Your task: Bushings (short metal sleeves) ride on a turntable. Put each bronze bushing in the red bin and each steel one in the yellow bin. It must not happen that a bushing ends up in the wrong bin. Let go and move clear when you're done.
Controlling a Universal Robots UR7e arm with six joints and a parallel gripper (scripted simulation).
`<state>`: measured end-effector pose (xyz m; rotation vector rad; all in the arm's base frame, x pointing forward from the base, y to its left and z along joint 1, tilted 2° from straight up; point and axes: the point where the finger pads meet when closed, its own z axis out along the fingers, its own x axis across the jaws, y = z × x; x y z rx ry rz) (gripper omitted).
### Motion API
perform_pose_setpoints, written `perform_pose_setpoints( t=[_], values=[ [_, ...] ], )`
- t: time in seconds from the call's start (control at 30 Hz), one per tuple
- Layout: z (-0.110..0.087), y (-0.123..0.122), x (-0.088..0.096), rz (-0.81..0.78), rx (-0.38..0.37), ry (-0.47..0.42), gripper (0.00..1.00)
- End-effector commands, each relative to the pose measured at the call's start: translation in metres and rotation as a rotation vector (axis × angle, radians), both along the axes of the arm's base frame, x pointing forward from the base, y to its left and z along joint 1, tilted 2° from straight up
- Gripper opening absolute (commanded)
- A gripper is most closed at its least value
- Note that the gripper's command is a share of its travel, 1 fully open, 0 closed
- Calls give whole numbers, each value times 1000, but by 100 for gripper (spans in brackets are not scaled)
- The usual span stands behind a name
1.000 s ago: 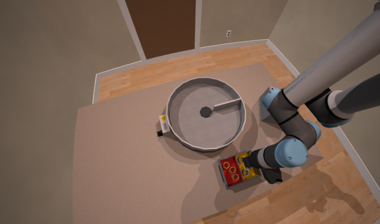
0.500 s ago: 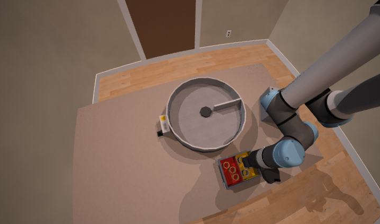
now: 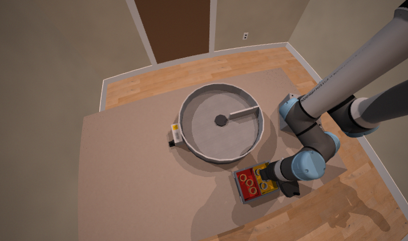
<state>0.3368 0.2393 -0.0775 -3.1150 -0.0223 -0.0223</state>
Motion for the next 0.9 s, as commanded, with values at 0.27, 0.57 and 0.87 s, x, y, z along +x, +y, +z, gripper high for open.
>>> perform_pose_setpoints(
  t=[0.27, 0.57, 0.87],
  values=[
    [-8, 0, 1, 0, 0, -1, 0],
    [-7, 0, 1, 0, 0, -1, 0],
    [-8, 0, 1, 0, 0, -1, 42]
  ],
)
